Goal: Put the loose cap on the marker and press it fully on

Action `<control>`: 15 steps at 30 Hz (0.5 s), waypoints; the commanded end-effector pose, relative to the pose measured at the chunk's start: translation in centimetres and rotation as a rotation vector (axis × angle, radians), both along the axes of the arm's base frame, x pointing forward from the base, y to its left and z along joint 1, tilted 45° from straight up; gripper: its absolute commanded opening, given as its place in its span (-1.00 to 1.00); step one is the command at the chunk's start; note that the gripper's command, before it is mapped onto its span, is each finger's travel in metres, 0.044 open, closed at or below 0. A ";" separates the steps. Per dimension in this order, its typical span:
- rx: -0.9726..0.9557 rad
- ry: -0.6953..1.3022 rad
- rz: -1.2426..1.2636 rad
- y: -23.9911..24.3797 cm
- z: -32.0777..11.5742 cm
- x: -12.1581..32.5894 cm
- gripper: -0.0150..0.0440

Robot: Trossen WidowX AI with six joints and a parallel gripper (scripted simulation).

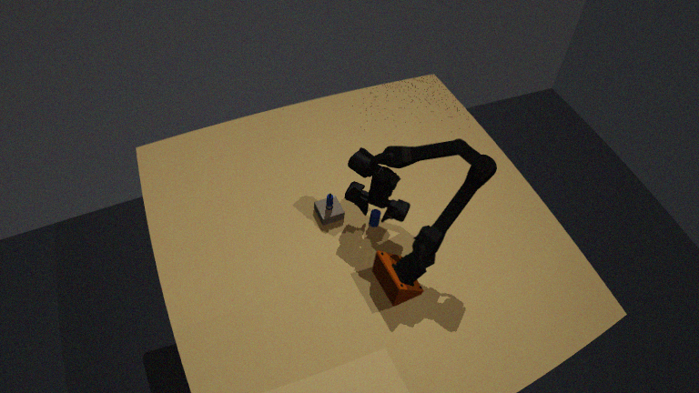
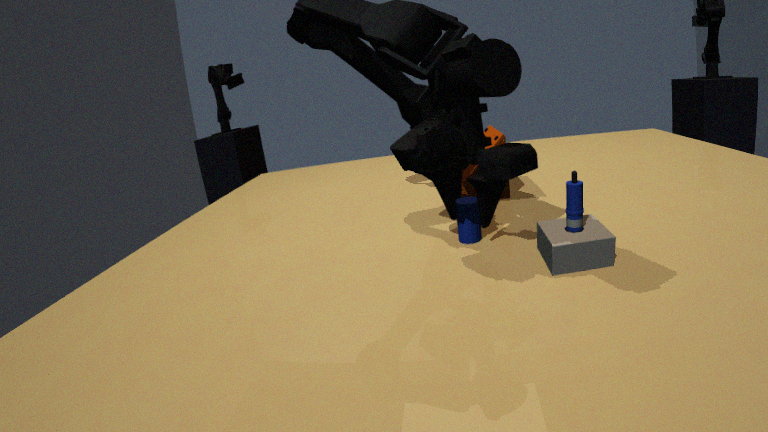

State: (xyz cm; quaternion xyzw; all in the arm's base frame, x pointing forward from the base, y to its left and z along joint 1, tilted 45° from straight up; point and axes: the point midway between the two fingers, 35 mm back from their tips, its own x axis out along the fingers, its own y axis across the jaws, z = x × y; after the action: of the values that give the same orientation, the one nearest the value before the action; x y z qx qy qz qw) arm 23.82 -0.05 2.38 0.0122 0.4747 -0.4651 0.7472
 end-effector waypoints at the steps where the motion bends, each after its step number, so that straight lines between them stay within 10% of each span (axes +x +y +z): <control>1: -0.009 0.010 -0.001 -0.6 -0.5 -0.2 0.37; 15: -0.009 0.010 -0.001 -0.6 -0.5 -0.2 -0.10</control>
State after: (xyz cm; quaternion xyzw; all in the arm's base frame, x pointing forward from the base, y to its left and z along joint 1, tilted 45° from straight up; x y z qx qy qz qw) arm 23.64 -0.57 1.92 0.0094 0.4762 -0.4672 0.7449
